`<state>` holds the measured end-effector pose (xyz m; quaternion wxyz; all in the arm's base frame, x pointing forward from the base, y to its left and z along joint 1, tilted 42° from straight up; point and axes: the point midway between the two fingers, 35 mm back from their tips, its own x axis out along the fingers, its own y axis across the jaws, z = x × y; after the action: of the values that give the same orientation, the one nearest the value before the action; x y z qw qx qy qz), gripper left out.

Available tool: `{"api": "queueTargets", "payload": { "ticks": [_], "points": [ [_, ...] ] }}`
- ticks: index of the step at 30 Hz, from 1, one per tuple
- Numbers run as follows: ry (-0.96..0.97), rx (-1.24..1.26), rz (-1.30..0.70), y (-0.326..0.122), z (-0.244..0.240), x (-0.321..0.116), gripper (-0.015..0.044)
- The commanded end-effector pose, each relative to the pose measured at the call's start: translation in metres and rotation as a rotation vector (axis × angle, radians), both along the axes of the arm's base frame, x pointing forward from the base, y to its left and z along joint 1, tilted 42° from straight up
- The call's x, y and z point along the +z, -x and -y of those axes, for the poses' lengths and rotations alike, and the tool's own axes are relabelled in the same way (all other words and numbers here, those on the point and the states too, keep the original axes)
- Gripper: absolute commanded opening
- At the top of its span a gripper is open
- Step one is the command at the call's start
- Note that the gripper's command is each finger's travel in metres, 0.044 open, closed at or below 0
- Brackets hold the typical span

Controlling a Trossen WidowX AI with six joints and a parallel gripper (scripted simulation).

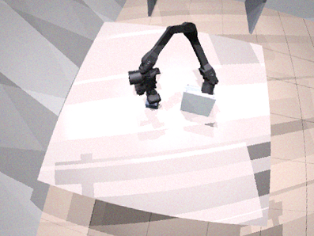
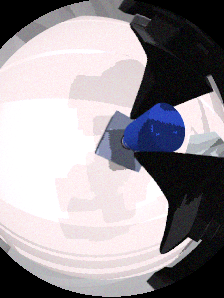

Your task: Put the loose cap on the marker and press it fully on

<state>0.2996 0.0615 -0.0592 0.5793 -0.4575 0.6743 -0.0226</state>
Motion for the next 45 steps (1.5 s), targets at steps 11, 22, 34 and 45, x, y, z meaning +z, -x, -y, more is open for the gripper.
{"api": "queueTargets", "payload": {
  "ticks": [11, 22, 34, 45],
  "points": [
    [0.020, -0.031, -0.028, 0.003, 0.024, -0.024, 0.0000],
    [0.020, -0.031, -0.028, 0.000, 0.029, -0.032, 0.0000],
    [0.021, -0.031, -0.028, -0.005, 0.036, -0.041, 0.0000],
    [0.021, -0.031, -0.028, -0.007, 0.040, -0.044, 0.0000]
  ]
}}
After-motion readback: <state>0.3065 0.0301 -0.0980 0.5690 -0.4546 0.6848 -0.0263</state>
